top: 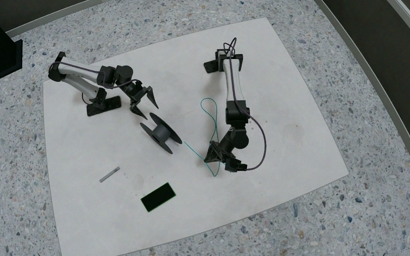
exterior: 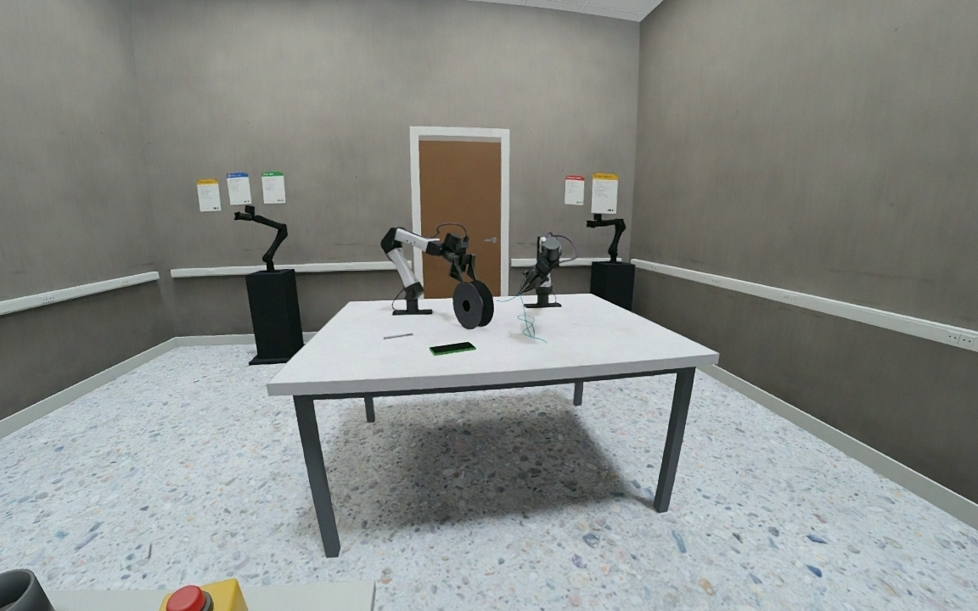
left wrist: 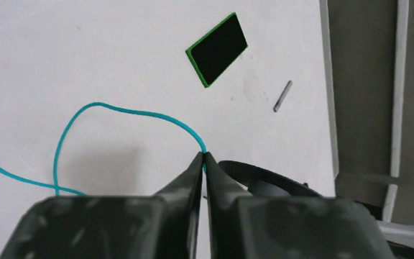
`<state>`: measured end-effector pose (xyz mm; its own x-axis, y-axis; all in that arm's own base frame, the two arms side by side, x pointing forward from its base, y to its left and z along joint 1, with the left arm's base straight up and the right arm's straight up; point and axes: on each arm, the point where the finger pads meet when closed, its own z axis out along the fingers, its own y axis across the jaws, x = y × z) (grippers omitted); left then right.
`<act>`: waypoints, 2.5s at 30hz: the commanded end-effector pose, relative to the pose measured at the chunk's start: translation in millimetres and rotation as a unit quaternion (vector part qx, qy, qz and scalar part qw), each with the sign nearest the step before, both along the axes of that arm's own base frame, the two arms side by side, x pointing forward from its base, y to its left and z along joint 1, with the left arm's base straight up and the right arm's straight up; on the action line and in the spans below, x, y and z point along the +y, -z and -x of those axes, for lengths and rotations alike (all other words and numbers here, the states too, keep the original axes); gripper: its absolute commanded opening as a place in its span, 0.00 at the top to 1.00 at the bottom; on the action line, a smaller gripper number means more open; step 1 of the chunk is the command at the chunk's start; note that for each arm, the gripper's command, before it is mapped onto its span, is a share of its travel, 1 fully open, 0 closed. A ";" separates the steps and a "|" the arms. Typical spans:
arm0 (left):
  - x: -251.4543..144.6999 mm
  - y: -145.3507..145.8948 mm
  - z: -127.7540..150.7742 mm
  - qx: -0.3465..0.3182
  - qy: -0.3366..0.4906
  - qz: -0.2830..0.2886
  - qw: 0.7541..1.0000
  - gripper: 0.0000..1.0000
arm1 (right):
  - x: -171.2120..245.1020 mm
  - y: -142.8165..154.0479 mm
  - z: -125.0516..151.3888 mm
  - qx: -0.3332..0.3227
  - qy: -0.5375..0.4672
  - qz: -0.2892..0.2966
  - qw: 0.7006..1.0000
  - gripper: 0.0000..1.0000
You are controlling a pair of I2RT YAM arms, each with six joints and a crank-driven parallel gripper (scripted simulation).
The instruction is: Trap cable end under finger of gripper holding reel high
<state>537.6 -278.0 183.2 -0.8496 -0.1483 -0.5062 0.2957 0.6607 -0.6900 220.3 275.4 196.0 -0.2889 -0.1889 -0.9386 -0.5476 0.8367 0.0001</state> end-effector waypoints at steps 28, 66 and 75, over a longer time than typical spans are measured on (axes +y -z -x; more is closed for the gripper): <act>-14.5 -36.2 37.7 0.163 -0.072 0.119 0.977 1.00 | 26.0 2.6 -34.2 -0.010 -0.006 -0.010 1.000 0.25; -14.6 -36.1 37.4 0.162 -0.072 0.120 0.977 1.00 | 10.4 3.8 -19.5 0.035 0.017 0.024 0.999 0.25; -14.6 -36.1 37.4 0.162 -0.072 0.120 0.977 1.00 | -6.2 -25.7 13.2 0.034 0.003 0.019 0.999 0.25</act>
<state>502.4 -289.4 180.0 -0.9281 -0.3634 -0.0808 -0.1269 0.5130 -0.8490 212.8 279.5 214.2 -0.3261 -0.2134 -0.9209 -0.5661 0.8243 0.0094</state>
